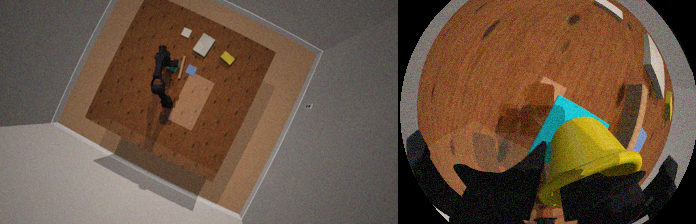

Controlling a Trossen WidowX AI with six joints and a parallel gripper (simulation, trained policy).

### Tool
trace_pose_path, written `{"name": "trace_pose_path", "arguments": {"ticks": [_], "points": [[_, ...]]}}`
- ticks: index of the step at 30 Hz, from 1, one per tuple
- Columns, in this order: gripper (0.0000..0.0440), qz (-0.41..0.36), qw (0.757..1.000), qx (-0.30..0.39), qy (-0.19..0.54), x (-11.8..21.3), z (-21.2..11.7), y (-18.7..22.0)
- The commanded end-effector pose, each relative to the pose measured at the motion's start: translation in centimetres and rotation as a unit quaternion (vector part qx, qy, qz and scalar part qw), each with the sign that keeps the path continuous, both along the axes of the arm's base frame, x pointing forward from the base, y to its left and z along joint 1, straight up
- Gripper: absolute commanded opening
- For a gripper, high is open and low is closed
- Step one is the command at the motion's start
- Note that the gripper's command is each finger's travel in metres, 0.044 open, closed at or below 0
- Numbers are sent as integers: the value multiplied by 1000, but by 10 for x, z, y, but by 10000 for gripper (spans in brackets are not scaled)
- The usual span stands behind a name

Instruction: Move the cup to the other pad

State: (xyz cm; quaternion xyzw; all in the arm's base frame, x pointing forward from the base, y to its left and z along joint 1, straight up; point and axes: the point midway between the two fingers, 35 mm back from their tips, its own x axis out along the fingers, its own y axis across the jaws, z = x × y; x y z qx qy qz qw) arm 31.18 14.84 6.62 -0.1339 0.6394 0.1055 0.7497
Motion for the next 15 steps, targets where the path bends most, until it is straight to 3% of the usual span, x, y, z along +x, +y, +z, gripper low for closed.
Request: {"name": "trace_pose_path", "arguments": {"ticks": [1,4,8,15], "points": [[59,-7,1000,0,-4,0,-4,-3],[80,-11,1000,5,-9,2,-4,-4],[158,-16,999,23,-25,7,4,-2],[156,-14,998,46,-46,9,19,0]]}}
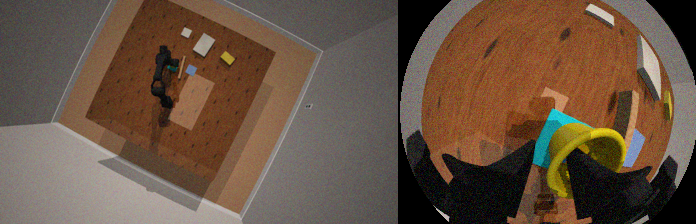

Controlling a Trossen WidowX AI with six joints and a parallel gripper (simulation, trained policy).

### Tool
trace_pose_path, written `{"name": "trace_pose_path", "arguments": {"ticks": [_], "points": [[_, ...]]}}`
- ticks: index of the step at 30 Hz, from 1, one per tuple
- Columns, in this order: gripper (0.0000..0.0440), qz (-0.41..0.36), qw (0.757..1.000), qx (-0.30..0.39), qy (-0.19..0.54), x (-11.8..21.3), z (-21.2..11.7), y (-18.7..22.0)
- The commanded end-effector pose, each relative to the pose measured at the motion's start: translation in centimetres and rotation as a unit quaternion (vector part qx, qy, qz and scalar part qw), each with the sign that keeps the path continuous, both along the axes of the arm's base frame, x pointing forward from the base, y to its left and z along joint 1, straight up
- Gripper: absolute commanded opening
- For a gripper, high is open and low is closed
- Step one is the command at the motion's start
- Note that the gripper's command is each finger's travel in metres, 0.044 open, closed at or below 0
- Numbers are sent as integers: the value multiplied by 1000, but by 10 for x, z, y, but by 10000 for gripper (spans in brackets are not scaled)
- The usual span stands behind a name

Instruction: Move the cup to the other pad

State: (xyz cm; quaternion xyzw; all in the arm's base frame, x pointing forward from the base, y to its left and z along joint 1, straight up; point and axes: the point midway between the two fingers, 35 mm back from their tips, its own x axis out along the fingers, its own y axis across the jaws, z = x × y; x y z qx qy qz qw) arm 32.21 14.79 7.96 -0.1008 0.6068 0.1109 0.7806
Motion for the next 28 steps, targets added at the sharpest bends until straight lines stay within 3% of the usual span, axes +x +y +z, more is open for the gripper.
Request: {"name": "trace_pose_path", "arguments": {"ticks": [1,19,22,28], "points": [[159,2,1000,12,-7,-2,8,0],[235,-13,998,57,-36,-17,53,-6],[269,-16,997,64,-47,-17,64,-7],[408,-29,995,74,-62,-14,82,-13]]}}
